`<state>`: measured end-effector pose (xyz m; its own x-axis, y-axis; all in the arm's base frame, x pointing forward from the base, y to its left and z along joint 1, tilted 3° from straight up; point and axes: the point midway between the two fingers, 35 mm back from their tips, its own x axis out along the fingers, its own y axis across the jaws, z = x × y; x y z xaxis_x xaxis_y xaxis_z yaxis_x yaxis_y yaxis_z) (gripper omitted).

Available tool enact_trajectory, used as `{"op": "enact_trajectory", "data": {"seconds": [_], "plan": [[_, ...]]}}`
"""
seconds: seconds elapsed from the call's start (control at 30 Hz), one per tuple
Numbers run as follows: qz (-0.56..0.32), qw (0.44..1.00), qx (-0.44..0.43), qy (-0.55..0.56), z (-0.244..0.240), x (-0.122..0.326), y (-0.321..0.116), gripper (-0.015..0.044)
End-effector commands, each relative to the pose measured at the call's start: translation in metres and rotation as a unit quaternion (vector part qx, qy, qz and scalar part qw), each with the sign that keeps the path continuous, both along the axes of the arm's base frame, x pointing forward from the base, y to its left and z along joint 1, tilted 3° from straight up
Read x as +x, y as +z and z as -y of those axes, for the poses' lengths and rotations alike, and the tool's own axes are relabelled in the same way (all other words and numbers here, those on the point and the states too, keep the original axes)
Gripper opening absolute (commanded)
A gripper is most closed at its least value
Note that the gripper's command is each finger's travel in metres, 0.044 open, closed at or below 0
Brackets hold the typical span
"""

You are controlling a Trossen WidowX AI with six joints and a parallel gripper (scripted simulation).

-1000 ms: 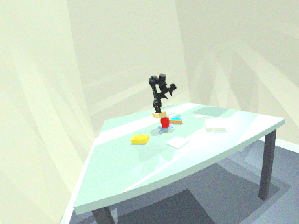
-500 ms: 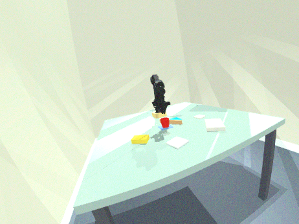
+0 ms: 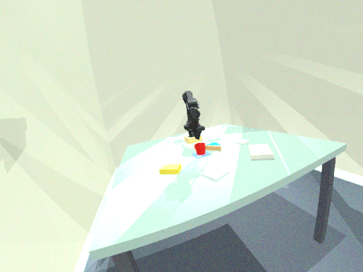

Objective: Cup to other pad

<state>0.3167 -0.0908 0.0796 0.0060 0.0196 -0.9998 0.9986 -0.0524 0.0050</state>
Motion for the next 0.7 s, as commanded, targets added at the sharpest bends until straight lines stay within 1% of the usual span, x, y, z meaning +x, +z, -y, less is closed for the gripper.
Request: {"op": "enact_trajectory", "data": {"seconds": [0.0, 0.67], "plan": [[-0.006, 1.0, 0.004, -0.003, -0.001, 0.0, -0.009, 0.0148], [-0.006, 1.0, 0.004, -0.003, -0.001, 0.0, -0.042, 0.0148]]}}
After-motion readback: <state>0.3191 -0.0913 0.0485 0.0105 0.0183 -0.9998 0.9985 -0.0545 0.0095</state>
